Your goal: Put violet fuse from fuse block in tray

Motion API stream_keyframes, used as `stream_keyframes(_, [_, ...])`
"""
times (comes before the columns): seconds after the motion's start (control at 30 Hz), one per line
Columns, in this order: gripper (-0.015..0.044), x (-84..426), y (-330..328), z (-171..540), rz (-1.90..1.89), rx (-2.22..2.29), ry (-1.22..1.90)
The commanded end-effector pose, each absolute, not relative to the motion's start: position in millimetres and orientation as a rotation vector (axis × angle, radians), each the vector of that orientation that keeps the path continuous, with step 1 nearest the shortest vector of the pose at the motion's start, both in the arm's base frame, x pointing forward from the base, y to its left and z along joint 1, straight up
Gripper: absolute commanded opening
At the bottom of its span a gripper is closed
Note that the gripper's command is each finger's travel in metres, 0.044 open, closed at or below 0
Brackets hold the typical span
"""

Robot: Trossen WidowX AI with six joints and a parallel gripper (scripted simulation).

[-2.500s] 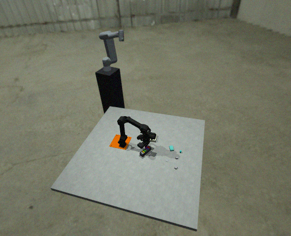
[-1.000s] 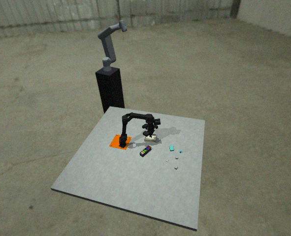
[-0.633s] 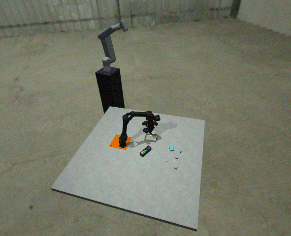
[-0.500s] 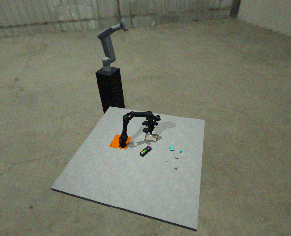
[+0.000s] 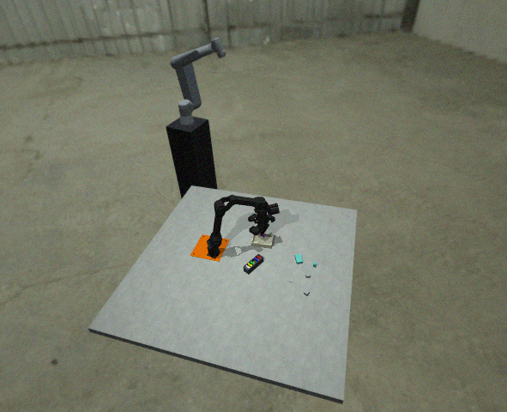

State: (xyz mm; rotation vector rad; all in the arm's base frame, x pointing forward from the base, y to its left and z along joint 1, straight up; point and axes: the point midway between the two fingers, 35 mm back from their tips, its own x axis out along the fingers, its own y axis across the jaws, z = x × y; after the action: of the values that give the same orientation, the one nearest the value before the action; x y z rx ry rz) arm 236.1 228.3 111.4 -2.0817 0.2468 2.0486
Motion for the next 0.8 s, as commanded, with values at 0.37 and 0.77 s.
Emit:
stream_keyframes(0.37, [0.0131,235.8,228.1,100.8,2.050,-2.081,0.248])
stream_keyframes(0.77, [0.0330,235.5,227.2,135.6,2.044,-2.083,0.252])
